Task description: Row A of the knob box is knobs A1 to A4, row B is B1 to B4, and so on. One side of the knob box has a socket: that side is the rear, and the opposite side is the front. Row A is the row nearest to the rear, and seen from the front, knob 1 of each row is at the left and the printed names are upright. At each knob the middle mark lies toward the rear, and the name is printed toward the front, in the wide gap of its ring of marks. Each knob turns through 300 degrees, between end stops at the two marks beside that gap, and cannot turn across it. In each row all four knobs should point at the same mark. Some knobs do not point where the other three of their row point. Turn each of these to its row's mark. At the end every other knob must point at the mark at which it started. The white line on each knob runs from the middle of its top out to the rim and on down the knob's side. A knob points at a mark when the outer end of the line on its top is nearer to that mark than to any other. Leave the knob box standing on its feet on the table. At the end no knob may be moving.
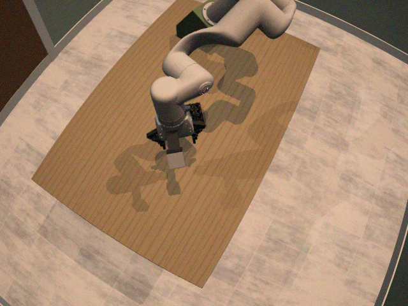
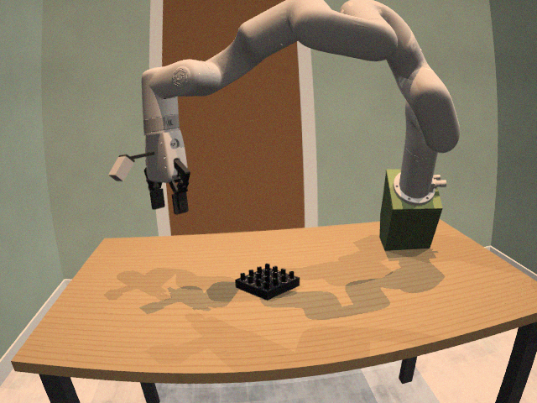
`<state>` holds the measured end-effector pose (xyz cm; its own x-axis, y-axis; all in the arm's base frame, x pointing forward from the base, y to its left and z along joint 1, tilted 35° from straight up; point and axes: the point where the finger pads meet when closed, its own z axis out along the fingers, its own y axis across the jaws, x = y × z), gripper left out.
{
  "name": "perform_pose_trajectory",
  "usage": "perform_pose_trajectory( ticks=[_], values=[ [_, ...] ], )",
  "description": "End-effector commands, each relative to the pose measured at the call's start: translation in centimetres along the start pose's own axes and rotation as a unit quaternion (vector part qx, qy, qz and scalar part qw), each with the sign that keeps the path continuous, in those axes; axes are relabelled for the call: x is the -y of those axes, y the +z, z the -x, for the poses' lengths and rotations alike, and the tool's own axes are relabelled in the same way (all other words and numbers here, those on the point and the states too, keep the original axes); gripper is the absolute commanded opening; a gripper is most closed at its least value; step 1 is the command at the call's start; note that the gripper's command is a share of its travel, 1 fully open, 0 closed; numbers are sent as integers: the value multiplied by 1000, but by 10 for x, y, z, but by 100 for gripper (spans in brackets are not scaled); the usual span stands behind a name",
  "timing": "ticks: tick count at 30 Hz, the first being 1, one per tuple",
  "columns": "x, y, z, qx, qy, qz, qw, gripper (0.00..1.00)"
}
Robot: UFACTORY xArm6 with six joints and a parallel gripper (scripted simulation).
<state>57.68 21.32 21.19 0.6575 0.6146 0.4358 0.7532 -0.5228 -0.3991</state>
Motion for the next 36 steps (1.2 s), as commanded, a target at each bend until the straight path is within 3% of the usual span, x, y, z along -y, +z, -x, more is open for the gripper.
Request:
perform_pose_trajectory(
  ticks=[1,4,13,23,36],
  values=[
    [8,22,26,-17,-5,3,1000,100],
    [9,26,31,-18,-5,4,1000,100],
    [24,63,95,-17,-2,13,1000,100],
    [37,86,153,-6,2,26,1000,100],
    [38,87,158,-5,2,27,1000,100]
  ],
)
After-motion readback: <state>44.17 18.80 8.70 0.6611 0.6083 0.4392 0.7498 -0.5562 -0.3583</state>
